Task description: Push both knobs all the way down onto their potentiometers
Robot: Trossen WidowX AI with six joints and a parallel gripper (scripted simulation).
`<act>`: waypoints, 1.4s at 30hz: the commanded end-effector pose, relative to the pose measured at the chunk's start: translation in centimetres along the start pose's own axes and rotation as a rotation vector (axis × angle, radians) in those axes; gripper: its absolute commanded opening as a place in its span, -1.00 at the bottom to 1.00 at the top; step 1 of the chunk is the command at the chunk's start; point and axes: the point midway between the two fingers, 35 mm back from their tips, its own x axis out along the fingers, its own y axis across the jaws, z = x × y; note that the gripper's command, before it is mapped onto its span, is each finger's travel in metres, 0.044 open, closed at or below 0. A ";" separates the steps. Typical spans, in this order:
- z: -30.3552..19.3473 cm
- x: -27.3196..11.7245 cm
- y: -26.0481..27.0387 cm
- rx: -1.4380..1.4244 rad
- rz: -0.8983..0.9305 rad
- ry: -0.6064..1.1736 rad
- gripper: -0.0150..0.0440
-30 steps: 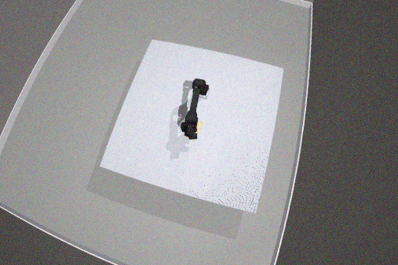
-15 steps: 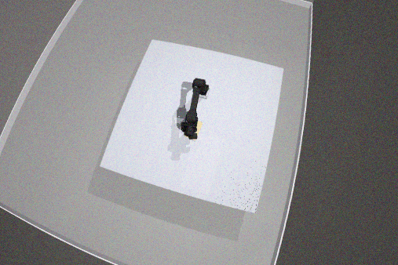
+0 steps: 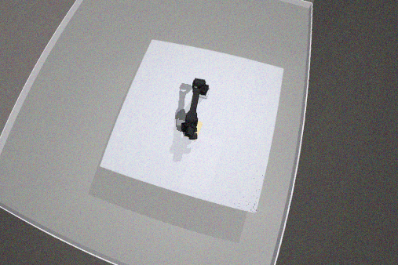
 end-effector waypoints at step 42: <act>0.1 1.6 0.1 0.004 -0.011 -0.001 -0.49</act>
